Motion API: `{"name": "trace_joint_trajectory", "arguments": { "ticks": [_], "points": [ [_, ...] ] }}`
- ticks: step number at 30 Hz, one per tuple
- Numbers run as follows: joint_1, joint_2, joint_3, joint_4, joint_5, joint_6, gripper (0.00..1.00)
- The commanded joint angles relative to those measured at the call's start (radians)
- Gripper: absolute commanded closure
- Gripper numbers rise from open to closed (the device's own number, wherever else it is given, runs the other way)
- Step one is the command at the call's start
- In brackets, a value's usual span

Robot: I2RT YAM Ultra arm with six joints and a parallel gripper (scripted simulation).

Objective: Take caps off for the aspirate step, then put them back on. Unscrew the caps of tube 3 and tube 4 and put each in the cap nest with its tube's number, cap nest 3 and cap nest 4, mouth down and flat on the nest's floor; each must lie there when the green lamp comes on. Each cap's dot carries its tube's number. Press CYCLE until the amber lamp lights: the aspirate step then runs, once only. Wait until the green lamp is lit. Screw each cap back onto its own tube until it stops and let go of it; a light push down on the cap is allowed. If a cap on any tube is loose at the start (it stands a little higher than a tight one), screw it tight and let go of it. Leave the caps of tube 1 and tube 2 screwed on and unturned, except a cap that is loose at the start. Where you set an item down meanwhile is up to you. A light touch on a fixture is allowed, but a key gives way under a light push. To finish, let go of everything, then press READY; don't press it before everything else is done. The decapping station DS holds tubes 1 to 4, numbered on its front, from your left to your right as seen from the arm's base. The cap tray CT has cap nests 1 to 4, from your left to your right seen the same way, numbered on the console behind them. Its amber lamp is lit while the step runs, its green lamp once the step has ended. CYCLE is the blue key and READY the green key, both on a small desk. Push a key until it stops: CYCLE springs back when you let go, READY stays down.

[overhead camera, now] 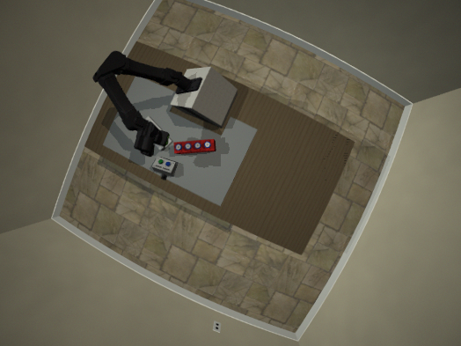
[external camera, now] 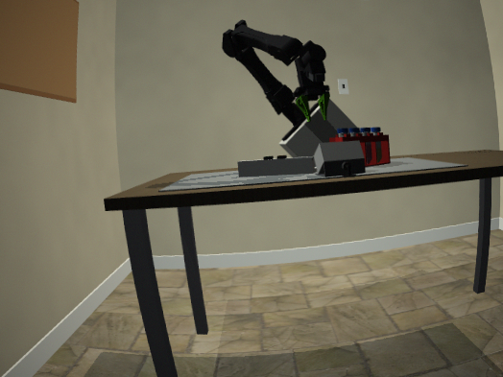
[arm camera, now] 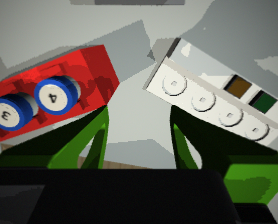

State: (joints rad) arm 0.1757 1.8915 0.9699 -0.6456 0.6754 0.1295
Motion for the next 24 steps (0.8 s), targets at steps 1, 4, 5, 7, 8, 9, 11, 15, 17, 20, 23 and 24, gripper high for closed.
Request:
{"name": "trace_joint_trajectory", "arguments": {
  "ticks": [1,4,5,7,8,9,11,15,17,20,23,24],
  "points": [
    [0.014,0.017,0.042,-0.087,-0.004,-0.086,0.51],
    [0.041,0.036,0.048,-0.142,-0.010,-0.116,0.51],
    [0.041,0.047,0.062,-0.160,-0.011,-0.138,0.51],
    [0.052,0.060,0.073,-0.193,-0.014,-0.162,0.51],
    [0.063,0.065,0.072,-0.212,-0.017,-0.170,0.51],
    [0.068,0.073,0.080,-0.231,-0.018,-0.186,0.51],
    [0.068,0.073,0.080,-0.231,-0.018,-0.186,0.51],
    [0.094,0.078,0.075,-0.272,-0.025,-0.196,0.51],
    [0.094,0.090,0.089,-0.289,-0.026,-0.218,0.51],
    [0.094,0.108,0.109,-0.315,-0.026,-0.250,0.51],
    [0.095,0.126,0.129,-0.341,-0.025,-0.282,0.51],
    [0.095,0.128,0.131,-0.343,-0.025,-0.284,0.51]
  ]
}}
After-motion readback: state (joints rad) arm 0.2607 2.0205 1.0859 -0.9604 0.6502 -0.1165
